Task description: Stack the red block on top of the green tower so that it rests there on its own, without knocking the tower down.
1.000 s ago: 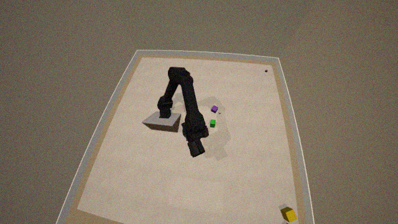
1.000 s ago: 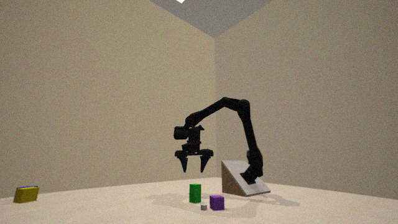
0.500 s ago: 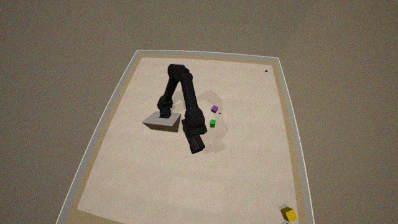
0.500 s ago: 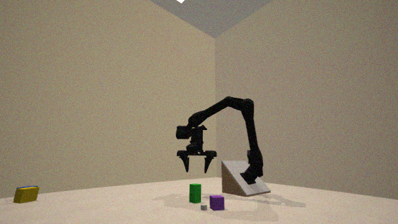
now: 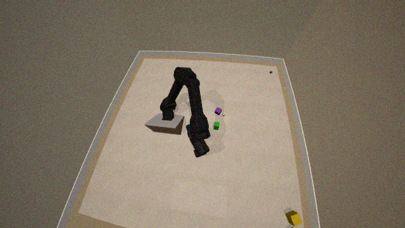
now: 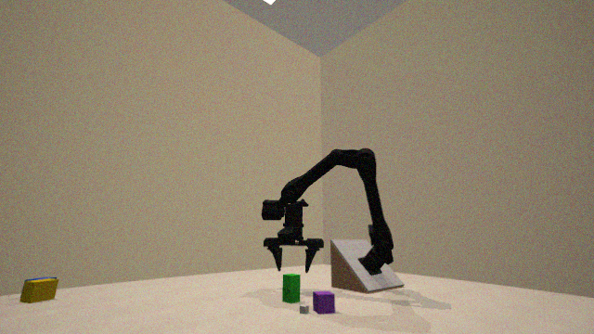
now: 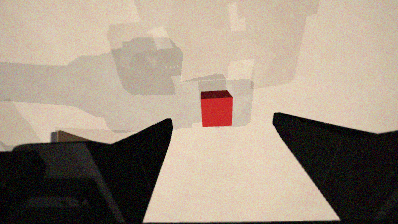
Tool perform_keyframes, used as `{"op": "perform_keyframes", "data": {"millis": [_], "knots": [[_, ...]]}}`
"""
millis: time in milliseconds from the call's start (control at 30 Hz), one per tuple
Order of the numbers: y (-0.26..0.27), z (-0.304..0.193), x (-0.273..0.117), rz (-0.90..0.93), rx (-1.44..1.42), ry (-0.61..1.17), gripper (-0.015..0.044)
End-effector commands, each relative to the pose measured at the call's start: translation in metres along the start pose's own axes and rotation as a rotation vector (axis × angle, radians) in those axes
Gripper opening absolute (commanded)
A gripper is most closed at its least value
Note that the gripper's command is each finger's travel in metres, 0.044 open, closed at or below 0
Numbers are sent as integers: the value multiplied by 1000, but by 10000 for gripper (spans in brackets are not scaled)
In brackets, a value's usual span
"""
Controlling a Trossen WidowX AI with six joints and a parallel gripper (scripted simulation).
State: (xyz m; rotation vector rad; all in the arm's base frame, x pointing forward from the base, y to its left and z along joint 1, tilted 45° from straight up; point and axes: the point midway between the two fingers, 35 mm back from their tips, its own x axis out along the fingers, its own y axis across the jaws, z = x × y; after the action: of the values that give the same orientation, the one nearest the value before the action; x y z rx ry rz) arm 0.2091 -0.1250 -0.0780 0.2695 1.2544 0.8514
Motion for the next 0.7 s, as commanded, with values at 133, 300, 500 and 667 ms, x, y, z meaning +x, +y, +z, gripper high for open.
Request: {"op": "perform_keyframes", "data": {"millis": [133, 300, 500, 667], "knots": [[2, 0, 13, 8, 8, -1, 440], [2, 0, 21, 8, 8, -1, 440], [2, 0, 31, 8, 8, -2, 440], [2, 0, 38, 9, 7, -2, 440]]}}
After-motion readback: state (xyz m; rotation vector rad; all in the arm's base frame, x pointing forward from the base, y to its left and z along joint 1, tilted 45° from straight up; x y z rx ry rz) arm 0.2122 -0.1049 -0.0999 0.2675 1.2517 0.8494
